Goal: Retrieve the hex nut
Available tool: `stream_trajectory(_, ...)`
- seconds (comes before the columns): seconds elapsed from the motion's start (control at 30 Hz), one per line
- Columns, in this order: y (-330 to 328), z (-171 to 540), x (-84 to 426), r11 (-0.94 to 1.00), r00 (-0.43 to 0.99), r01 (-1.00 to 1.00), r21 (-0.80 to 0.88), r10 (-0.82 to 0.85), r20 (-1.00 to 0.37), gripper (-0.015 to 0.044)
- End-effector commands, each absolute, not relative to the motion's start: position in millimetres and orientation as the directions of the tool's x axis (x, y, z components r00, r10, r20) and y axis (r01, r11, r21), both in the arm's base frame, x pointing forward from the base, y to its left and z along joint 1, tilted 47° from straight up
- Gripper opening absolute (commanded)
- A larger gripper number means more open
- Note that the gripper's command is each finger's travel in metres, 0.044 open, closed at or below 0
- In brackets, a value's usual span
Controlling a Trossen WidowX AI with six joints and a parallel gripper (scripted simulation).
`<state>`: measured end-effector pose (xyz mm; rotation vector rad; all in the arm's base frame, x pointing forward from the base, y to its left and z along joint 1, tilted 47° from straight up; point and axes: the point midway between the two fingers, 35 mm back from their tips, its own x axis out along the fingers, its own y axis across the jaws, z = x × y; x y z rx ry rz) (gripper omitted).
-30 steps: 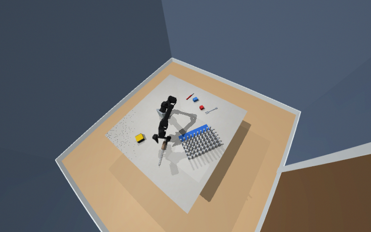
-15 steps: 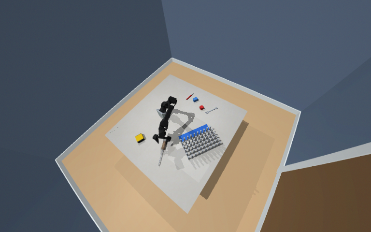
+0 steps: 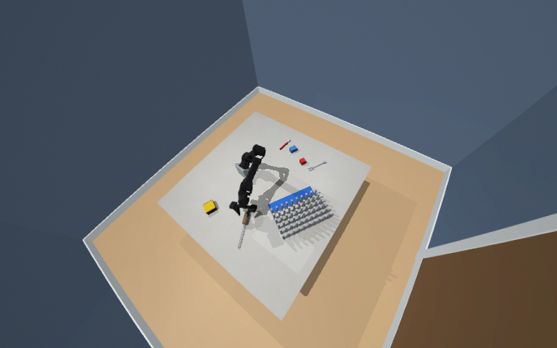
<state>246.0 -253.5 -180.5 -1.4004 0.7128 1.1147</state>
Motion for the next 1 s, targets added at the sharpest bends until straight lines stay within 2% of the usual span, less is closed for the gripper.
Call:
stream_trajectory(0.0, -253, -181, 247, -0.160, 0.365, -0.905, -0.394, 0.181, -0.913, 0.0280)
stream_trajectory(0.97, -222, -213, 257, -0.157, 0.365, -0.906, -0.394, 0.182, -0.913, 0.0280)
